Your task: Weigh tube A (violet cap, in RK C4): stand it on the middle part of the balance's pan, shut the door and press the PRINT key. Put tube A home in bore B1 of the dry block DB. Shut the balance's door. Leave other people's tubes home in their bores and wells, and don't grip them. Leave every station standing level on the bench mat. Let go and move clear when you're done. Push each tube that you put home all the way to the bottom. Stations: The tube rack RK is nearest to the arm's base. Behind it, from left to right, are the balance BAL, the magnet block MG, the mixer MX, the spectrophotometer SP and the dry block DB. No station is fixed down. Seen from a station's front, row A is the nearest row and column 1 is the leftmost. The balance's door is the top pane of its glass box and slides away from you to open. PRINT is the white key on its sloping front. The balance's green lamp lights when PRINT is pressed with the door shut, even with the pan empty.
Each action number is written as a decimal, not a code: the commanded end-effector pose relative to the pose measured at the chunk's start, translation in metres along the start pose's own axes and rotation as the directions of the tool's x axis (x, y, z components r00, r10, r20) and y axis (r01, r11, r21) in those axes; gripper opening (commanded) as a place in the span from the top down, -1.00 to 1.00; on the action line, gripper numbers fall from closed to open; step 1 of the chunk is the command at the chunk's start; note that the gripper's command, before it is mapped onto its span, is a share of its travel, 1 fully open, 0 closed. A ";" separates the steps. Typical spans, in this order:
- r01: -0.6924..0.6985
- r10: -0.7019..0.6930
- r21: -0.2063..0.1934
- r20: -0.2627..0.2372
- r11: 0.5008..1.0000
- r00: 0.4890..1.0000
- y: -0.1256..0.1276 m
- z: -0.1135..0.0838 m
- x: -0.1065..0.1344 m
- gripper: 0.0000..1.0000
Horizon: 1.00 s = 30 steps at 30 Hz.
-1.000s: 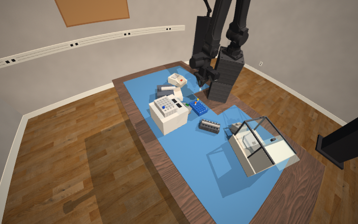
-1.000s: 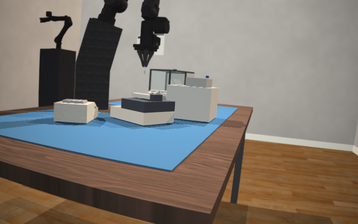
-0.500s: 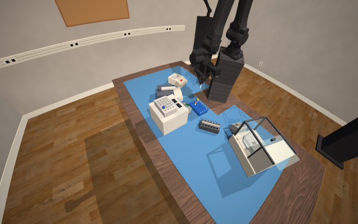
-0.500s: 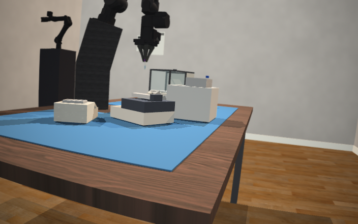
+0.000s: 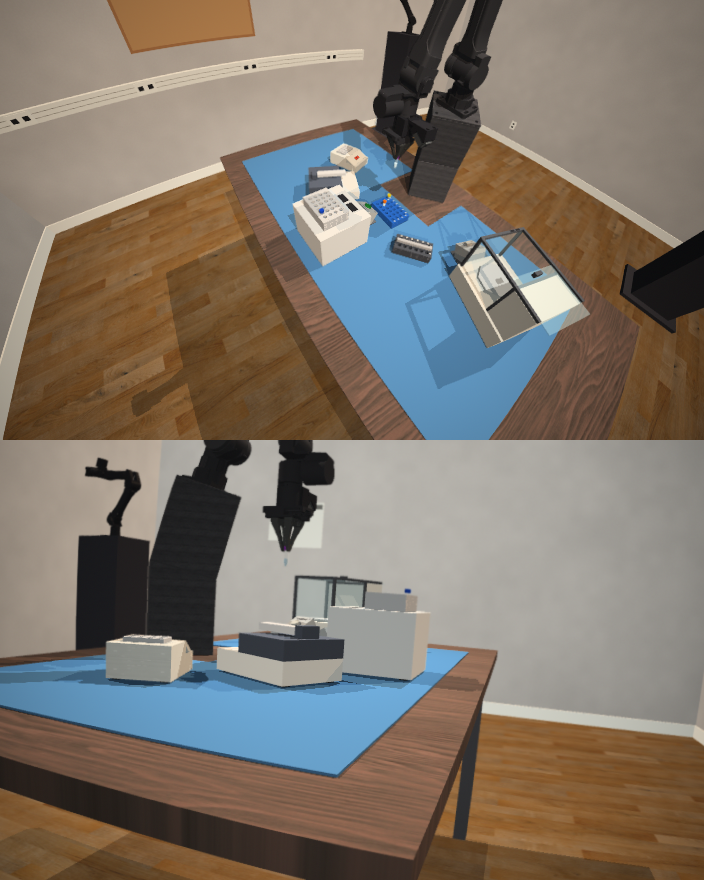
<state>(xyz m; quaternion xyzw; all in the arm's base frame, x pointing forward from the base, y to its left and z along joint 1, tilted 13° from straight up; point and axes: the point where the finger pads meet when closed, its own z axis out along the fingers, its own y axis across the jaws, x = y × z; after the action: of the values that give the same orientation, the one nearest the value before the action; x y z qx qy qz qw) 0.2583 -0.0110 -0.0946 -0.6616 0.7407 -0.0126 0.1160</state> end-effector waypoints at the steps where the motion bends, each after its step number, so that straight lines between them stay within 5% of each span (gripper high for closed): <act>1: 0.027 -0.027 0.004 0.004 1.000 1.000 -0.003 -0.005 -0.003 0.82; 10: 0.016 -0.016 0.005 0.003 1.000 1.000 -0.003 -0.021 0.000 0.82; 30: 0.012 -0.012 0.005 0.002 1.000 1.000 -0.004 -0.018 -0.001 0.82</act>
<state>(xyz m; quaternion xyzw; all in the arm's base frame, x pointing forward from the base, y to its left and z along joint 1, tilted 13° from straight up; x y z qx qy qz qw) 0.2538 -0.0124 -0.0781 -0.6636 0.7393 -0.0097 0.1137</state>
